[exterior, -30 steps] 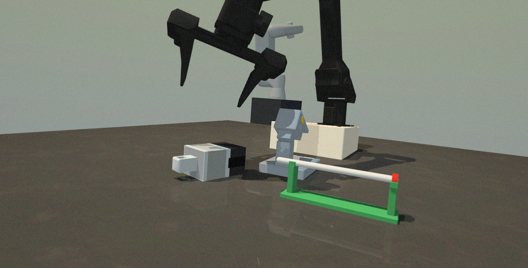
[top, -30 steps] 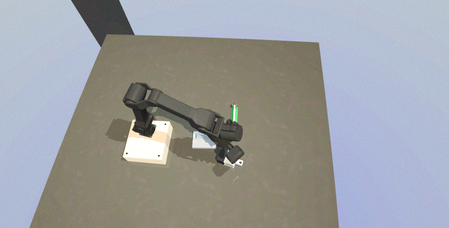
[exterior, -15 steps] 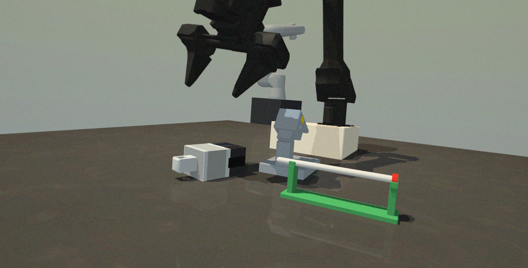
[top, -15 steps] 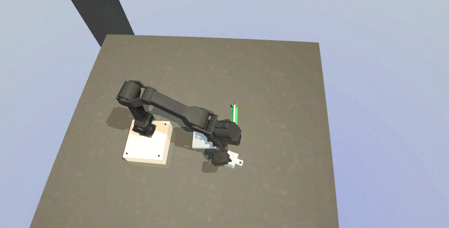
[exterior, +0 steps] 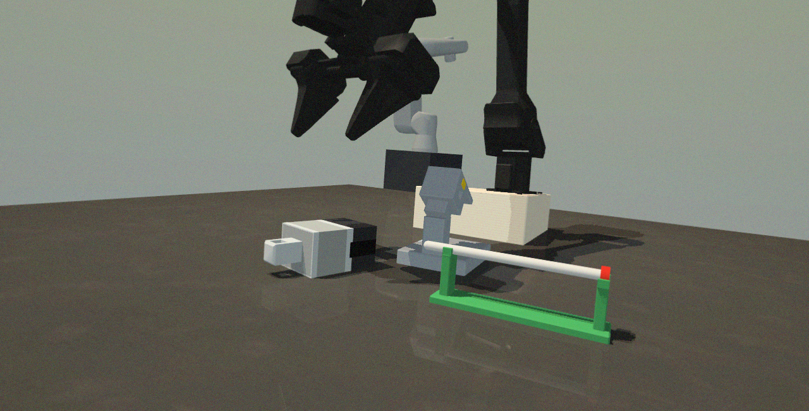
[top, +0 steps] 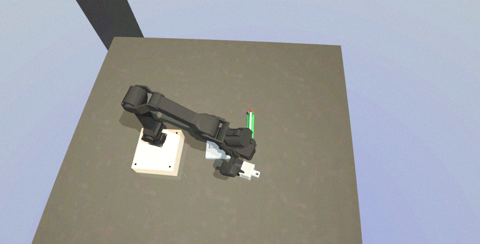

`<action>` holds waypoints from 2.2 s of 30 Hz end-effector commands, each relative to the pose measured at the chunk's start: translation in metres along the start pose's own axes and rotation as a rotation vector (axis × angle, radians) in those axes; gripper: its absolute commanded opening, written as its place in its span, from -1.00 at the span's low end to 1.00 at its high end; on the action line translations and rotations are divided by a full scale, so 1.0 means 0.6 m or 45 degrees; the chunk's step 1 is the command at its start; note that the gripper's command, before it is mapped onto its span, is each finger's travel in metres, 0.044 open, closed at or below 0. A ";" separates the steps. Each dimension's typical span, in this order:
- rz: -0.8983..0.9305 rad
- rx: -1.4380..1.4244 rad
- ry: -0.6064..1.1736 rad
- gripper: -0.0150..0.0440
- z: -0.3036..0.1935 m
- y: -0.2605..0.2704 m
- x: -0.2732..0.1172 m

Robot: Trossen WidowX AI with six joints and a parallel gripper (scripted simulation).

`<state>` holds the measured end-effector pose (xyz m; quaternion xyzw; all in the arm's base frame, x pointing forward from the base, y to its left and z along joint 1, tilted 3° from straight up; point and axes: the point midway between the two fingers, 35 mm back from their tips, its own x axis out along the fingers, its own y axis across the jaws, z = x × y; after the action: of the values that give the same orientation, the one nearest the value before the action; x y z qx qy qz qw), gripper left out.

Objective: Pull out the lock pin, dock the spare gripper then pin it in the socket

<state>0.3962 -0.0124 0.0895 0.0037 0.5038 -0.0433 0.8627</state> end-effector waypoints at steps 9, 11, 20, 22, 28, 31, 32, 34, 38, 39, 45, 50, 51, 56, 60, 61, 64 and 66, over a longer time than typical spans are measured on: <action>-0.006 0.012 0.006 1.00 -0.064 -0.004 0.096; -0.006 0.012 0.006 1.00 -0.065 -0.003 0.098; -0.006 0.012 0.006 1.00 -0.073 -0.003 0.116; -0.006 0.012 0.006 1.00 -0.076 -0.003 0.121; -0.006 0.012 0.006 1.00 -0.083 -0.002 0.136; -0.006 0.012 0.006 1.00 -0.087 -0.002 0.143; -0.006 0.012 0.006 1.00 -0.089 -0.002 0.145; -0.006 0.012 0.006 1.00 -0.092 -0.002 0.150; -0.006 0.012 0.006 1.00 -0.097 -0.002 0.159; -0.006 0.012 0.006 1.00 -0.099 -0.002 0.161; -0.006 0.012 0.006 1.00 -0.108 -0.002 0.175; -0.006 0.011 0.007 1.00 -0.113 -0.001 0.183; -0.006 0.011 0.007 1.00 -0.113 -0.001 0.183; -0.006 0.011 0.007 0.82 -0.113 -0.001 0.183; -0.006 0.011 0.007 0.47 -0.113 -0.001 0.183; -0.006 0.011 0.007 0.38 -0.113 -0.001 0.183; -0.006 0.011 0.007 0.31 -0.113 -0.001 0.183; -0.006 0.011 0.007 0.26 -0.113 -0.002 0.183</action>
<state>0.3908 -0.0178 -0.0387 0.0074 0.5057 -0.0485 0.8613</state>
